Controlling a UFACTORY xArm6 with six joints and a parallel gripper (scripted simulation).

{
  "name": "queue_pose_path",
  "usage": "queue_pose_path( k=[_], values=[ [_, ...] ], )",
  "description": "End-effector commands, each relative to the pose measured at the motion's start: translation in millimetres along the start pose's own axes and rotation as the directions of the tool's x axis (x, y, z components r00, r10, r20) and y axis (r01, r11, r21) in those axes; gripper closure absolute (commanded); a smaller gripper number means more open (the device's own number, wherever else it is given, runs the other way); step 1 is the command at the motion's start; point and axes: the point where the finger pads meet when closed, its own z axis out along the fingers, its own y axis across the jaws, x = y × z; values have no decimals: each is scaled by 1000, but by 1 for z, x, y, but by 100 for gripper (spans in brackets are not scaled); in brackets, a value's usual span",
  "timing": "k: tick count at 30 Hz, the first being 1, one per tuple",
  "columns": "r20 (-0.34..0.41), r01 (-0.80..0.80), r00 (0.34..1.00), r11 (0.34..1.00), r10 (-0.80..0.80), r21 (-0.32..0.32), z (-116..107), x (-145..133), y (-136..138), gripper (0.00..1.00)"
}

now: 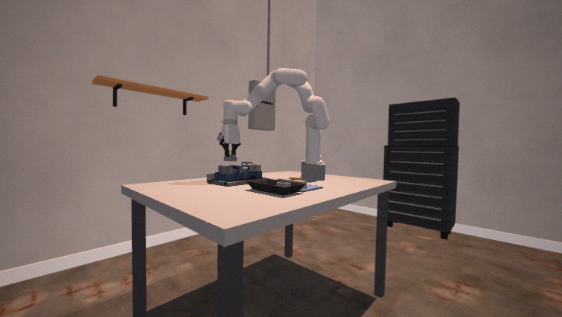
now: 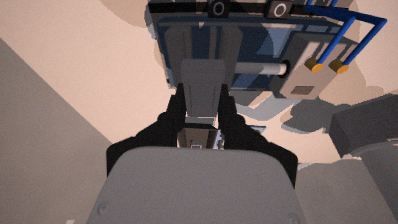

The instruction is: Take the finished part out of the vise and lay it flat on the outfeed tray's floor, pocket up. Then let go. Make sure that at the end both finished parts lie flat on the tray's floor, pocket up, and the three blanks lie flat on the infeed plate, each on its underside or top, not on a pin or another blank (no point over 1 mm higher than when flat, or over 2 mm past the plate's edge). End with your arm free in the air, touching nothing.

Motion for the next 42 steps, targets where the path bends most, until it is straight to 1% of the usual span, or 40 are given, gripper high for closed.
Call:
queue_pose_path(
  k=[1,7,9,11,13,16,18,28,30,31,32,42],
  values=[
    [-2,0,1000,1000,0,5,-4,1,-2,100],
    [-2,0,1000,1000,0,4,-4,-2,-2,100],
    [-3,-1,1000,1000,1,4,-4,-10,-5,100],
    [-3,-3,1000,1000,3,3,-4,-25,-10,100],
    [-3,-3,1000,1000,3,3,-4,-25,-10,100],
    [-4,-8,1000,1000,8,1,-3,-59,-19,100],
    [-5,-9,1000,1000,9,1,-3,-69,-21,100],
    [-6,-19,1000,1000,19,0,-2,-141,-32,100],
    [-6,-19,1000,1000,19,0,-2,-141,-32,100],
    [-6,-21,1000,1000,21,0,-2,-159,-33,100],
    [-6,-22,1000,1000,22,0,-2,-168,-33,100],
    [-5,-31,999,1000,31,2,-2,-236,-31,100]
  ],
)
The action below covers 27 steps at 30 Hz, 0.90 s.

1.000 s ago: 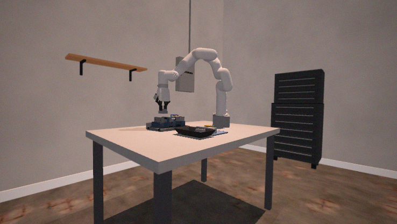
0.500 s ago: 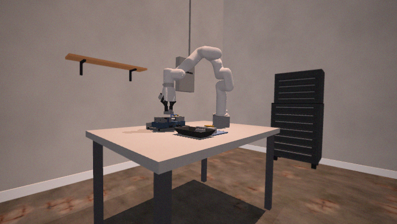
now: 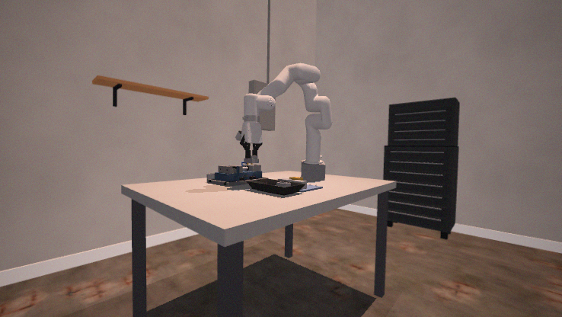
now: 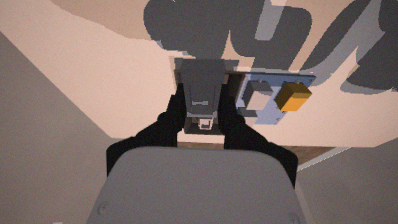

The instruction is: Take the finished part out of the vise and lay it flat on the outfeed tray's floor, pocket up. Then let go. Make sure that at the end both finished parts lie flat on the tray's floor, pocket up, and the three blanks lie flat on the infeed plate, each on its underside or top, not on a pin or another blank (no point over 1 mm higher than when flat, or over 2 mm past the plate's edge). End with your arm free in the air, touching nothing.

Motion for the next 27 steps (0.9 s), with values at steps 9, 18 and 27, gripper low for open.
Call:
queue_pose_path(
  k=[9,18,27],
  values=[
    [-2,-14,1000,1000,14,9,-3,-88,10,100],
    [-1,-15,1000,1000,15,9,-3,-95,12,100],
    [-1,-15,1000,1000,15,9,-3,-95,12,100]
  ],
)
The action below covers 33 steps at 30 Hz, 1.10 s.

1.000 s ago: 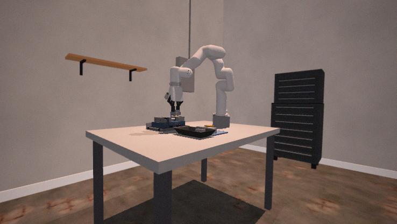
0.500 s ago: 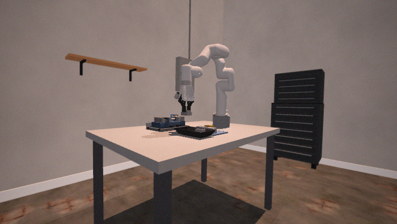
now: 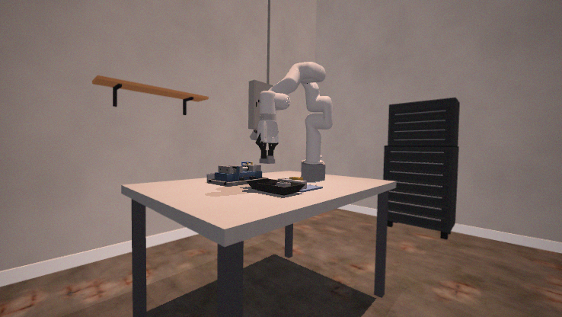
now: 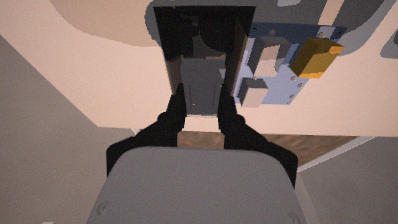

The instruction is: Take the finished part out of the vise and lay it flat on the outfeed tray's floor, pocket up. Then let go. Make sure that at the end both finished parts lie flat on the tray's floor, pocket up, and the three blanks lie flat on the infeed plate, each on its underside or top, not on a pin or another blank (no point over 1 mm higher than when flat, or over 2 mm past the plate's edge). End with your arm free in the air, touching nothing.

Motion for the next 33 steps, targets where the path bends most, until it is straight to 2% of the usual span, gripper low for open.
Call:
queue_pose_path(
  k=[1,16,33],
  values=[
    [1,1,1000,1000,-1,5,-2,-1,-2,100],
    [1,1,1000,1000,-1,5,1,-1,-2,100],
    [1,1,1000,1000,-1,4,16,-1,-2,100]
  ],
)
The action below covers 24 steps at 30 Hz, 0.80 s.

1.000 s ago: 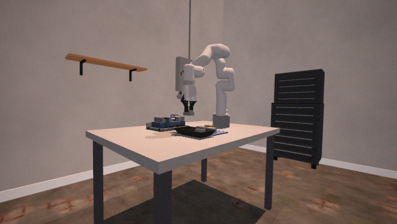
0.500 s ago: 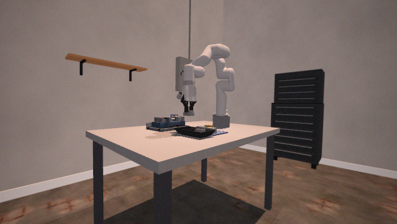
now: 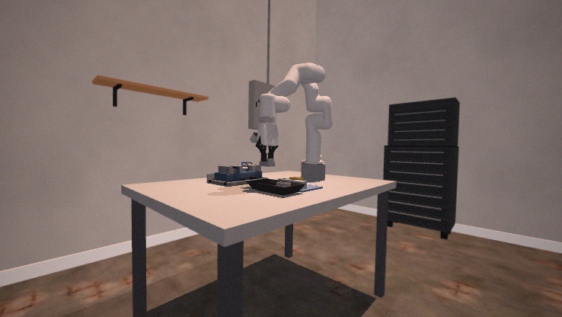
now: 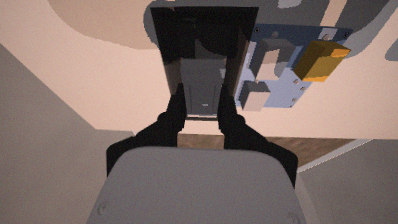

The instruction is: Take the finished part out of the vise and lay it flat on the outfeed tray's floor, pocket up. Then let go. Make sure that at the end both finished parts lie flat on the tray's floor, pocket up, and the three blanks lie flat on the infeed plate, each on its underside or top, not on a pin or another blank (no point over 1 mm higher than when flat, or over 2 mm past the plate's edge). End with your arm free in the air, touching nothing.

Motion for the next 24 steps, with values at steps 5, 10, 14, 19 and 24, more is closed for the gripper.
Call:
queue_pose_path(
  k=[5,10,14,19,24],
  values=[
    [1,0,1000,1000,0,5,12,-1,-2,100],
    [1,0,1000,1000,0,5,22,-1,-2,100],
    [1,0,1000,1000,0,5,26,-1,-2,100],
    [1,0,1000,1000,0,5,37,-1,-2,100],
    [1,0,1000,1000,0,5,47,-1,-3,100]
  ],
)
